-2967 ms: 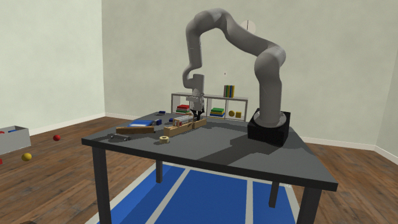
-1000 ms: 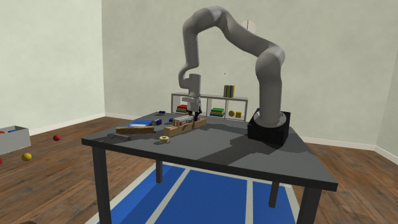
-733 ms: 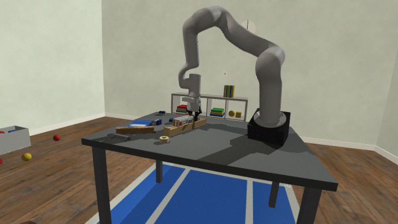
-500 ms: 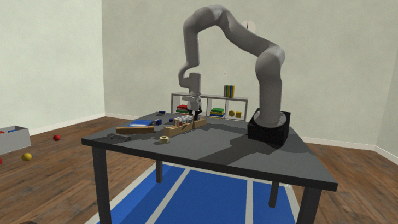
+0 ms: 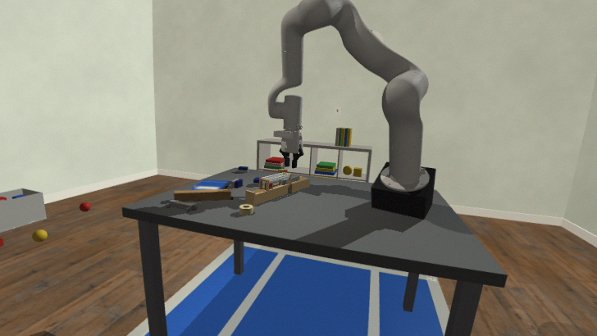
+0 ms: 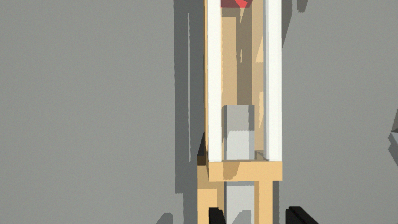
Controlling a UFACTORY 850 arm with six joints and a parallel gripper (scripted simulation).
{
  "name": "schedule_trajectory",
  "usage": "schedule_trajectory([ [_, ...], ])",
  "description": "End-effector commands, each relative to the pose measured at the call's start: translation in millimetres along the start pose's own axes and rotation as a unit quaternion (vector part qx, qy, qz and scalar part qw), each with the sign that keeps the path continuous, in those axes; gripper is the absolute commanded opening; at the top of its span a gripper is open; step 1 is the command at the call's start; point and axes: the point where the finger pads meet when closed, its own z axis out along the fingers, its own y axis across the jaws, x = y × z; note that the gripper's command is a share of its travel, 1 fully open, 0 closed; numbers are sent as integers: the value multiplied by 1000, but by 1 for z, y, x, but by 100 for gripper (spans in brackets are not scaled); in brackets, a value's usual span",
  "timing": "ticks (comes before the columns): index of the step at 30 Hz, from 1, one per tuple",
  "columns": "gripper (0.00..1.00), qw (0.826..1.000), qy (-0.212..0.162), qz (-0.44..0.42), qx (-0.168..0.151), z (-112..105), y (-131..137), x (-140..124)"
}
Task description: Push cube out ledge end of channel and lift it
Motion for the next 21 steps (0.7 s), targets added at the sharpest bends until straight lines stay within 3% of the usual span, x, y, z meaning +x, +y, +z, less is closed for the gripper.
schedule_trajectory([
  [1,39,1000,0,0,-1,-1,1,0],
  [5,39,1000,2,-8,-2,-1,14,-4],
  [9,39,998,11,-59,-6,0,80,-38],
  [14,39,993,2,-120,-2,-3,132,-90],
  [16,39,993,2,-120,-2,-3,132,-90],
  [17,39,992,0,-125,-1,-2,163,-118],
  [21,39,992,0,-127,-1,-2,172,-127],
])
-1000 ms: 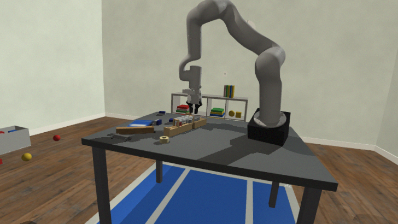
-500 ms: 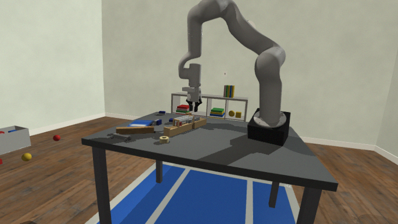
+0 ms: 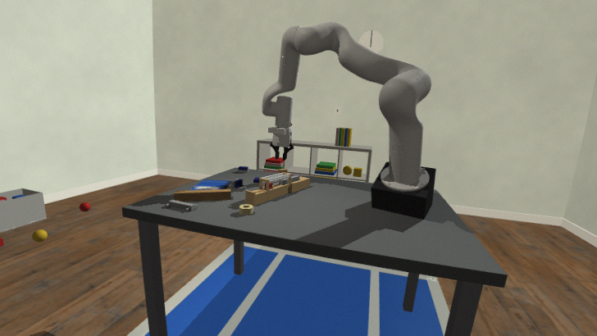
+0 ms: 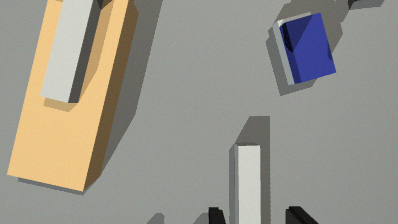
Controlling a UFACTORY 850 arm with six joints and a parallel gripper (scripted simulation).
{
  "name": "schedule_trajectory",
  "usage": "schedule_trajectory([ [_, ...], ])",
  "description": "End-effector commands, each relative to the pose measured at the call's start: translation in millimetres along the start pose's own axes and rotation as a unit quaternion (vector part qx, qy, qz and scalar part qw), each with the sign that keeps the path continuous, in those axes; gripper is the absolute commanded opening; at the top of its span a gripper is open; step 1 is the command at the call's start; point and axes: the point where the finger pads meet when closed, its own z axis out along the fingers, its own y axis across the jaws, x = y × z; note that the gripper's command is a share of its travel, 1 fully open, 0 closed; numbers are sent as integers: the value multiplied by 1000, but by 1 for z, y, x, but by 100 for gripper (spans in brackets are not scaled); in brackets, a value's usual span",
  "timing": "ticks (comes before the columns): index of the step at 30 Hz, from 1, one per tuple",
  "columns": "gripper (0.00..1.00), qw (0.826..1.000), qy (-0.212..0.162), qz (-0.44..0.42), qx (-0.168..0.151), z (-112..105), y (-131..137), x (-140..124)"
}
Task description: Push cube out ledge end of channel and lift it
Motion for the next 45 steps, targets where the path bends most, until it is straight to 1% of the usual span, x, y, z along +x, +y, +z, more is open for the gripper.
schedule_trajectory([
  [1,39,1000,6,-4,19,6,23,-23],
  [34,39,1000,6,-4,19,6,23,-23],
  [38,39,1000,6,-4,19,17,22,-23],
  [44,39,1000,6,-4,19,56,22,-22],
  [45,39,1000,6,-4,19,56,22,-22],
])
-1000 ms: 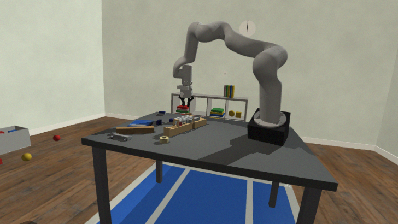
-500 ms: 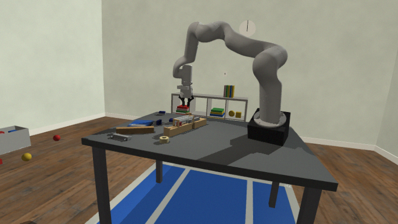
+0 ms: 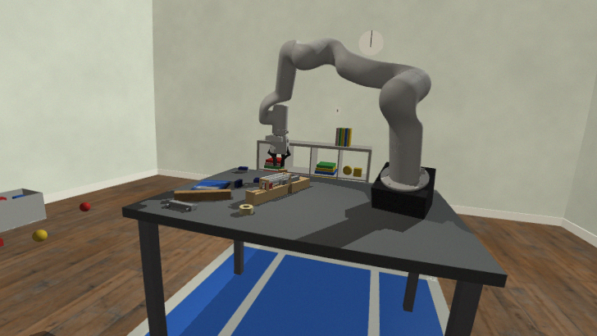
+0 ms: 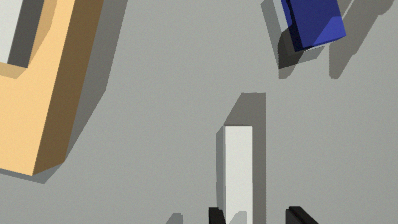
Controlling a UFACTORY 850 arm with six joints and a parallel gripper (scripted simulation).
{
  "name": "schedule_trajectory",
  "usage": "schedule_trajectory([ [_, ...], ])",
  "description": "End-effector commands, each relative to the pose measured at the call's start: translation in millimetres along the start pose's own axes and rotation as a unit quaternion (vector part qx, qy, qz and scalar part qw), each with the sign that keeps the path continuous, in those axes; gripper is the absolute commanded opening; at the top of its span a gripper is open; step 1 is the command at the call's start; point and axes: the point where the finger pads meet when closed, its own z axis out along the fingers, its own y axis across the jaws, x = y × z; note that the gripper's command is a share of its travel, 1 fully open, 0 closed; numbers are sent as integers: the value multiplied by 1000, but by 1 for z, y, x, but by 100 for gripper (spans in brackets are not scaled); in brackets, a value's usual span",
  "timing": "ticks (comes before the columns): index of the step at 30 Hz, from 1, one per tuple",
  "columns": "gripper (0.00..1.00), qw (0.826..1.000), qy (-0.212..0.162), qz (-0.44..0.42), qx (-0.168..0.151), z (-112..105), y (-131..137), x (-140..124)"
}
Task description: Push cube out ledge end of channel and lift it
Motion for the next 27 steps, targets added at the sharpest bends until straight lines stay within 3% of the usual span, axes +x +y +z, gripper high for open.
schedule_trajectory([
  [1,39,1000,0,0,-1,12,2,-1],
  [8,39,1000,0,0,-1,48,3,-1],
  [18,39,1000,0,0,-1,53,3,-1],
  [27,39,1000,0,0,-1,72,3,-1],
])
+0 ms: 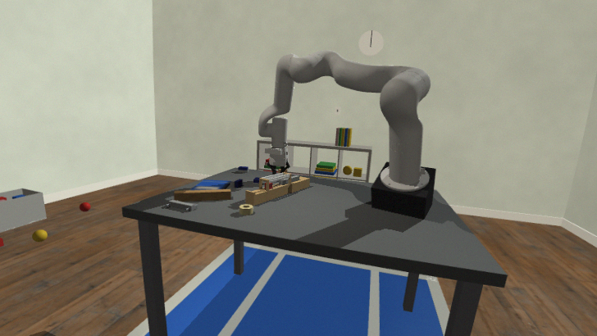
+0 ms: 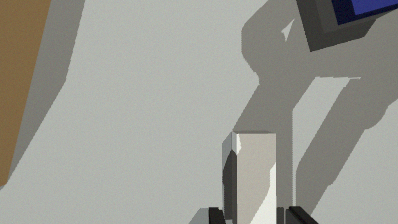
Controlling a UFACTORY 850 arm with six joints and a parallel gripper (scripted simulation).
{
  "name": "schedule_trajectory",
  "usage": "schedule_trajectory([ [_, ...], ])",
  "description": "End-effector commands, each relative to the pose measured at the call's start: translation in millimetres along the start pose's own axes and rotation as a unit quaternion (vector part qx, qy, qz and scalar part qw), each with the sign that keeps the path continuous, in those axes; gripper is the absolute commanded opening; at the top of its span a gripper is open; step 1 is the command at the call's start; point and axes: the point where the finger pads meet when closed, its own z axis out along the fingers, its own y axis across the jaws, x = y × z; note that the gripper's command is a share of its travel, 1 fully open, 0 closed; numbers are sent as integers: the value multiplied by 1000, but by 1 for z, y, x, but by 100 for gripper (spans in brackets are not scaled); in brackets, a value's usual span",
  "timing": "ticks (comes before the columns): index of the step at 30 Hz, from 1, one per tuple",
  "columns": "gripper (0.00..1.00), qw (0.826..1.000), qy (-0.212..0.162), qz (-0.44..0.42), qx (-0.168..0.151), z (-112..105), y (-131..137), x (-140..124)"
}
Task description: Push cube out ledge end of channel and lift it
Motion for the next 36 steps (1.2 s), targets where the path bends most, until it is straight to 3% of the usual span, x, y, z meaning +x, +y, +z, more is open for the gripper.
schedule_trajectory([
  [1,39,1000,0,0,-1,6,1,0],
  [17,39,1000,0,0,-1,9,1,0],
  [18,0,1000,0,0,-1,9,1,0],
  [36,0,1000,0,0,-1,9,1,0],
])
